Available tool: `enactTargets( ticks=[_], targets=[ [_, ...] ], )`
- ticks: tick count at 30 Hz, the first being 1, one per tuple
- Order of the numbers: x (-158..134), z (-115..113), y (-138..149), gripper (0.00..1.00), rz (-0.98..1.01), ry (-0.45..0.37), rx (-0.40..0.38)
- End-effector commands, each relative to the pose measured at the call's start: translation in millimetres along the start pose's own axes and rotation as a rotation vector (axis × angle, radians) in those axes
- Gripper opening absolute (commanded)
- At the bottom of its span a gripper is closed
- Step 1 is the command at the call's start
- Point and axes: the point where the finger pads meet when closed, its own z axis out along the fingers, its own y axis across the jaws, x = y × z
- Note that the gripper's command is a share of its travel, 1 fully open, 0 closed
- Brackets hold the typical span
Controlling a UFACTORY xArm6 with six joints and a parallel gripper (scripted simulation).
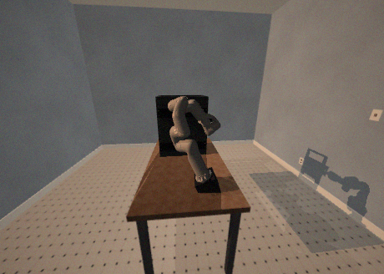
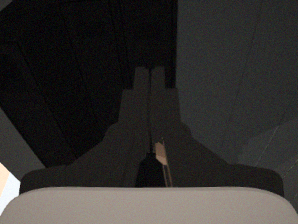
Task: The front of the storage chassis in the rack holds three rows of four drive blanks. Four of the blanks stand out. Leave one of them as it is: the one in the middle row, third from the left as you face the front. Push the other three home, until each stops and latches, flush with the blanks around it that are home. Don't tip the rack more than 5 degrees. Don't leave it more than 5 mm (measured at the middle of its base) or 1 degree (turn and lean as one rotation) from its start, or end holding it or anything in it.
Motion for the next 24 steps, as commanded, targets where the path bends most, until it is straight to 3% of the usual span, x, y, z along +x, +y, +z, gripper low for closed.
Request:
enactTargets(
  ticks=[1,24],
  targets=[
    [0.2,1.0,-1.3,0.0,-0.002,0.0,0.002],
    [0.2,3.3,-1.3,0.0,-0.002,0.0,0.002]
  ],
)
